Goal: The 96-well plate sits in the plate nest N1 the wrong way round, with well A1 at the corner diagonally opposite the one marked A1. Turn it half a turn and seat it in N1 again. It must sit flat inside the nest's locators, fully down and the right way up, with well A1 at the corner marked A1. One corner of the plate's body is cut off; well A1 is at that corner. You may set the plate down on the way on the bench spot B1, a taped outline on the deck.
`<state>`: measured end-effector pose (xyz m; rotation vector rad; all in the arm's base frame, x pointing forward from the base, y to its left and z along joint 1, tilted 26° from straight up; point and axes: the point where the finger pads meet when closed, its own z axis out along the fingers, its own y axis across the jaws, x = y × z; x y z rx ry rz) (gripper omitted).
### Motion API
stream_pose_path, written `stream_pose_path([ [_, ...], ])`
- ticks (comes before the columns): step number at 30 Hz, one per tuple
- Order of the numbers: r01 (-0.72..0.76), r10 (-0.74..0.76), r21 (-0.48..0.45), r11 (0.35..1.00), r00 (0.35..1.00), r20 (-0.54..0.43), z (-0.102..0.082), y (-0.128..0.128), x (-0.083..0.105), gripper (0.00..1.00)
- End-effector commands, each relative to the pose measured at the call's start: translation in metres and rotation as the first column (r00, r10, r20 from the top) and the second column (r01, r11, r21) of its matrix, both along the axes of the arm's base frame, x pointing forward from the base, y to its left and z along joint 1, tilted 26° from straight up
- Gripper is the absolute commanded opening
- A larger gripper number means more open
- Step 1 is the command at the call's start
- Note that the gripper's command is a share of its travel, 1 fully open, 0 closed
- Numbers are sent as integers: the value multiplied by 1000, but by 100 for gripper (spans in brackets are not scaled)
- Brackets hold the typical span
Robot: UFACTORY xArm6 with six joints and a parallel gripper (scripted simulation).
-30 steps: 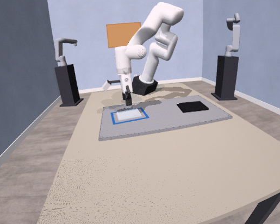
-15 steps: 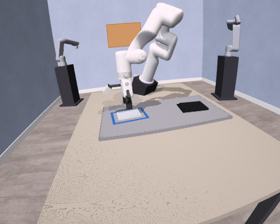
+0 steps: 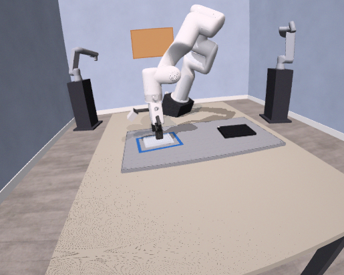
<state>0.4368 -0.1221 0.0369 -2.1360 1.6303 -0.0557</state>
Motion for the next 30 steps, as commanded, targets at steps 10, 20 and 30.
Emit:
stream_pose_path([
  [10, 1, -1, -2, 1000, 1000, 4, -3, 0, 3, 100],
  [20, 1, -1, -2, 1000, 1000, 4, -6, 2, 4, 100],
  [30, 1, -1, -2, 1000, 1000, 4, -12, 4, 6, 100],
])
